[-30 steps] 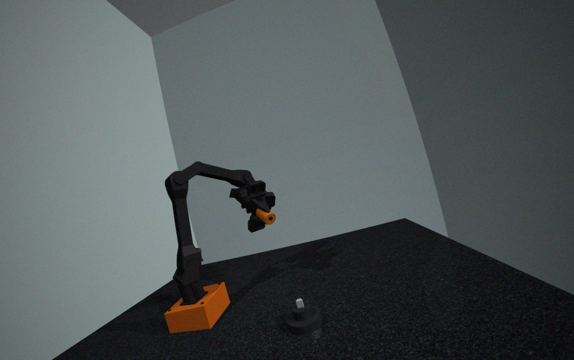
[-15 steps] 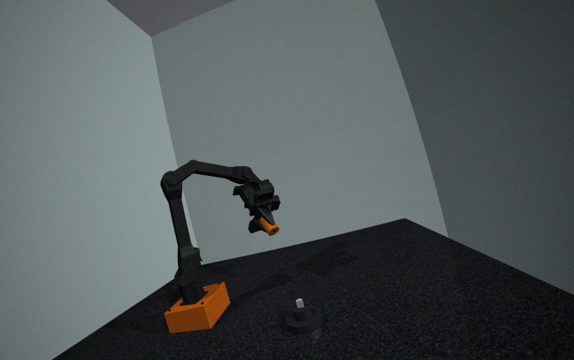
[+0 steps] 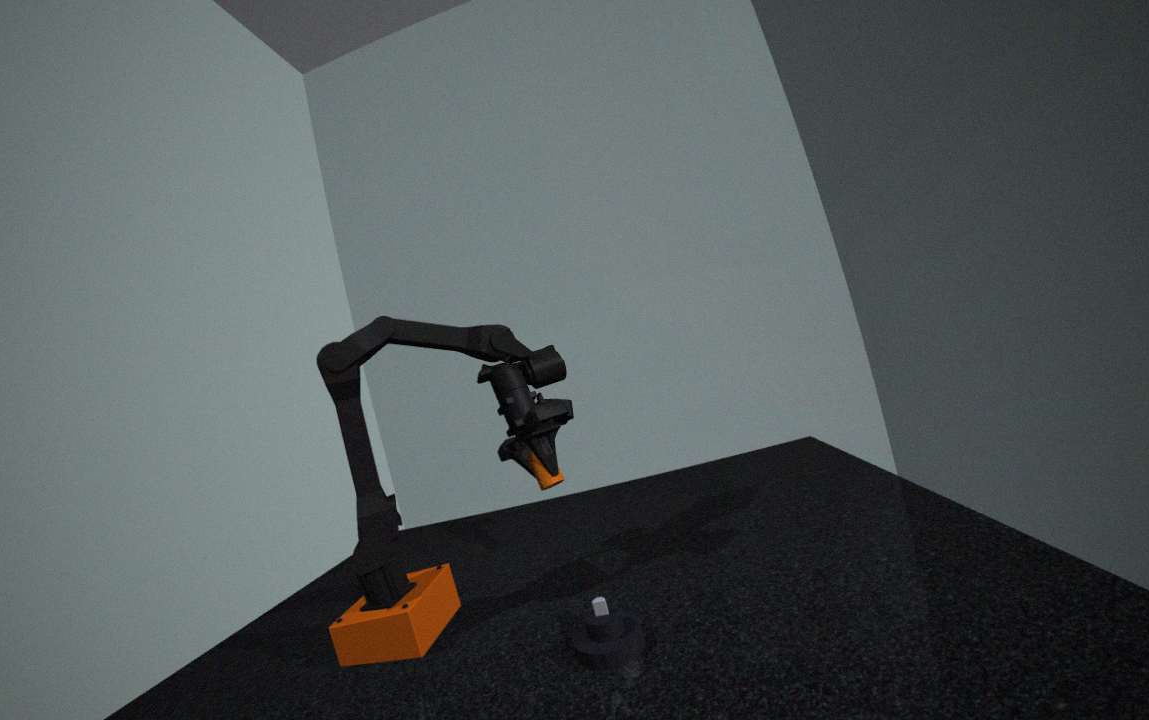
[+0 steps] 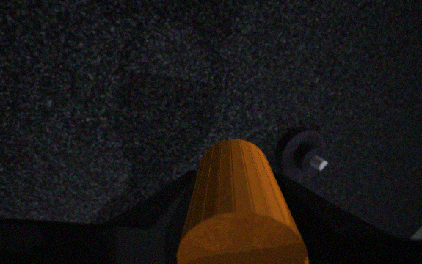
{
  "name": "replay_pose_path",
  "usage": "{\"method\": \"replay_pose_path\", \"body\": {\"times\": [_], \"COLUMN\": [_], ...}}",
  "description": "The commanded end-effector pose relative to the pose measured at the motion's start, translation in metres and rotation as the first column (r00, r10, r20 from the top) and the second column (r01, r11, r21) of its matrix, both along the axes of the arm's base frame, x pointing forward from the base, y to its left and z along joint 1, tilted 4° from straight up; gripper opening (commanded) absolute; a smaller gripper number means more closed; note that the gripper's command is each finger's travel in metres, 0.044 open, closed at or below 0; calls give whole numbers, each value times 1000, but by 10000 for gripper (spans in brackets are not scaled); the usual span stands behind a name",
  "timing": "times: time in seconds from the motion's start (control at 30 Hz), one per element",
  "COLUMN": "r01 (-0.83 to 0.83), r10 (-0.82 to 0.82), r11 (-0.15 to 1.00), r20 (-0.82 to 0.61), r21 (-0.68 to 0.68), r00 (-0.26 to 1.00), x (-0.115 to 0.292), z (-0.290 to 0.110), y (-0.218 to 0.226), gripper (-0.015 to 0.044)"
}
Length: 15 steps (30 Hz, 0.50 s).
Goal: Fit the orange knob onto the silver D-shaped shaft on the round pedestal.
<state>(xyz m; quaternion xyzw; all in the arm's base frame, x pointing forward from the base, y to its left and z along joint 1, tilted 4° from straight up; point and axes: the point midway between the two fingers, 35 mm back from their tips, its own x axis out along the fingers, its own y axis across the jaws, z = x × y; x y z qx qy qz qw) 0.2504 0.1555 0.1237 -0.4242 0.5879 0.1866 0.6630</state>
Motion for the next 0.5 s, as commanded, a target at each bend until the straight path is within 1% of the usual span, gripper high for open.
{"method": "replay_pose_path", "body": {"times": [0.0, 0.3, 0.47], "r01": [1, 36, 36], "r10": [5, 18, 18], "r11": [998, 978, 978], "r20": [-83, -255, -256], "r21": [71, 204, 205], "r00": [997, 967, 967], "x": [3, 8, 10], "z": [-8, -27, -40], "y": [-2, -7, -6], "gripper": [0, 0, 0]}}
